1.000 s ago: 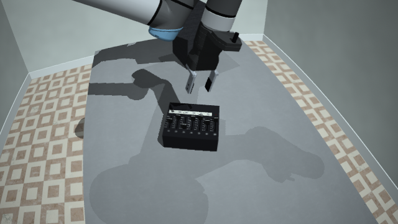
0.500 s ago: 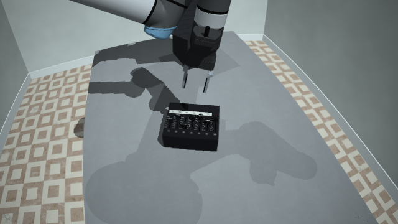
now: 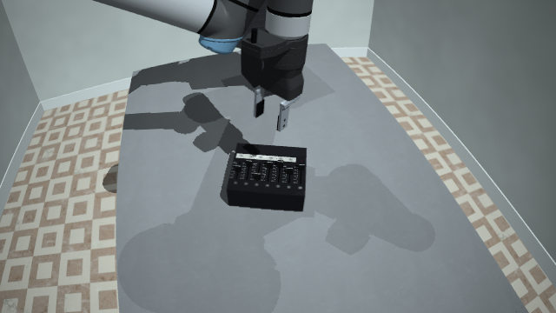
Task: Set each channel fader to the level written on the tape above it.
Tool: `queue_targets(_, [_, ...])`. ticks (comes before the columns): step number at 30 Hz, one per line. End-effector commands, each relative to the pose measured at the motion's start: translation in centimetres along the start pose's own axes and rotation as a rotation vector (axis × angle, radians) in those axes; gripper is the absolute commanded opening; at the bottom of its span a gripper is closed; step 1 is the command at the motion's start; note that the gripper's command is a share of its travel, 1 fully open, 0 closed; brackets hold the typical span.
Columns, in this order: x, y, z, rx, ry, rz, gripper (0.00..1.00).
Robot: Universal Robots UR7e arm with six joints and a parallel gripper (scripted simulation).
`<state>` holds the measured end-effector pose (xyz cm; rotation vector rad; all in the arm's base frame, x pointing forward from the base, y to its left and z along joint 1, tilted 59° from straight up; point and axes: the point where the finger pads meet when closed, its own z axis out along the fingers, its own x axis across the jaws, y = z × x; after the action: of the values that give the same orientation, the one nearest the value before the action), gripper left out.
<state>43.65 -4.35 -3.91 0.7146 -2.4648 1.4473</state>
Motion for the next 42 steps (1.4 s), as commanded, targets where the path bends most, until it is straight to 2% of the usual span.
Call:
queue_targets(1, [0.17, -0.02, -0.04, -0.004, -0.035, 0.277, 1.00])
queue_targets(4, [0.18, -0.02, -0.04, -0.006, -0.040, 0.315, 1.00])
queue_targets(5, [0.18, -0.02, -0.04, -0.009, -0.055, 0.427, 1.00])
queue_targets(10, [0.19, -0.02, -0.04, -0.011, -0.075, 0.604, 1.00])
queue_targets(29, [0.17, -0.03, -0.04, -0.010, -0.074, 0.601, 1.00])
queue_targets(42, [-0.06, -0.10, 0.02, 0.001, -0.061, 0.516, 1.00])
